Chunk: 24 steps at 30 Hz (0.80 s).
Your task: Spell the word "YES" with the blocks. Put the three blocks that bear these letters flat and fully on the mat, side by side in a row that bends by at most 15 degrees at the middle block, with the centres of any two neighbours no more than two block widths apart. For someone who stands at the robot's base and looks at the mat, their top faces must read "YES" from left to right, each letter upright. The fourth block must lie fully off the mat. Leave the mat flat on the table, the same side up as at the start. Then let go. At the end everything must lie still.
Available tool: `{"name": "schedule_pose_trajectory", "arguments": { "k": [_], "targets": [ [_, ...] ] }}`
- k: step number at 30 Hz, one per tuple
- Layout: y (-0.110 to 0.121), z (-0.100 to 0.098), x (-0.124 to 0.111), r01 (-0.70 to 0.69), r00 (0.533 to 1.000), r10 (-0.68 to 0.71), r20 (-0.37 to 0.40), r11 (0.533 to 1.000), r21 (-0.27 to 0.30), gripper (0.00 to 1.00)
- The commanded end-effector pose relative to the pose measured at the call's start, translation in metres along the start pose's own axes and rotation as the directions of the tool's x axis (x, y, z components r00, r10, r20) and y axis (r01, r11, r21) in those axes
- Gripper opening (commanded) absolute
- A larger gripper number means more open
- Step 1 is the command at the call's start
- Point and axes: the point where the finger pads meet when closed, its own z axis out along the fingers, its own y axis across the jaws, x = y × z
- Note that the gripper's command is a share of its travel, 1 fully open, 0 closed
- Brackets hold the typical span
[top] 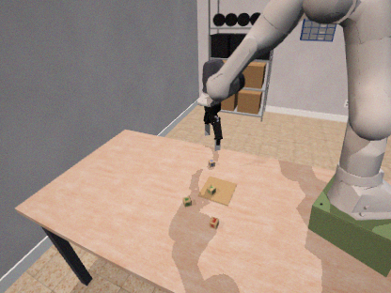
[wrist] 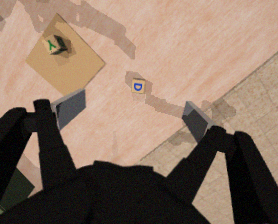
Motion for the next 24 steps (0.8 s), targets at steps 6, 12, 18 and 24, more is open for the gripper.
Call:
{"name": "schedule_pose_trajectory", "arguments": {
  "k": [6, 12, 18, 24],
  "targets": [
    [0.0002, 0.0019, -0.0006, -0.160, 0.987, 0.160, 0.003, 0.987, 0.000, 1.00],
    [0.0002, 0.0026, -0.0006, -0.226, 0.974, 0.226, 0.003, 0.974, -0.001, 1.00],
    [0.0003, 0.0035, -0.0006, -0.314, 0.949, 0.314, 0.003, 0.949, -0.001, 1.00],
    [0.0003, 0.0044, -0.0006, -0.392, 0.920, 0.392, 0.003, 0.920, -0.002, 1.00]
  ]
}}
